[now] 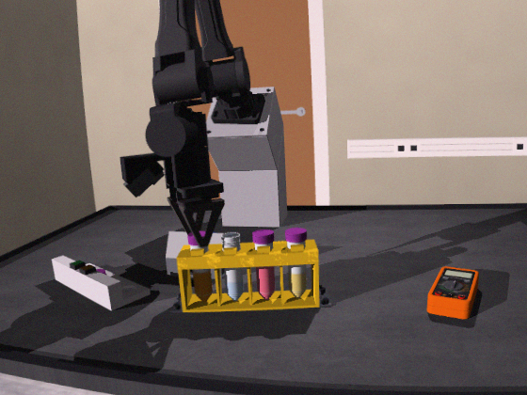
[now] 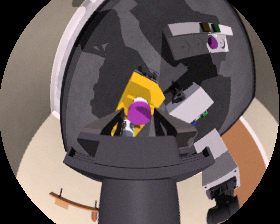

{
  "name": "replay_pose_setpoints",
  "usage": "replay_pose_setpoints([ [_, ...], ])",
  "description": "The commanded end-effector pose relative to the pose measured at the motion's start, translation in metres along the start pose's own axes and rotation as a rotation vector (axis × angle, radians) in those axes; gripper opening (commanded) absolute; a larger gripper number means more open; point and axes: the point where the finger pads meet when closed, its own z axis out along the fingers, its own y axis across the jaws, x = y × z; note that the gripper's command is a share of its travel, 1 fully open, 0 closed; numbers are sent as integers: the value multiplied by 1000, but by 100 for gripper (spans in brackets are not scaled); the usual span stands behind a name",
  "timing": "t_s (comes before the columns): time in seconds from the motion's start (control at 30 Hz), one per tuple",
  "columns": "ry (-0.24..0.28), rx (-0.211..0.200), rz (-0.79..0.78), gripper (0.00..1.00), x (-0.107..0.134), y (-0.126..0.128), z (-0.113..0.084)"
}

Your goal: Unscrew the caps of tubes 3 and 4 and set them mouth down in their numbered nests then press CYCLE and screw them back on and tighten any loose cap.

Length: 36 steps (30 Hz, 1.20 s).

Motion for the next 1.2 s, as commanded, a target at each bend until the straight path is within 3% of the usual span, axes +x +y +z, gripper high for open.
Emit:
replay_pose_setpoints([
  [0.0,-34,-24,229,49,-13,9,-7],
  [0.3,-30,-30,637,49,-13,6,-8],
  [1.17,-9,-9,632,49,3,3,-9],
])
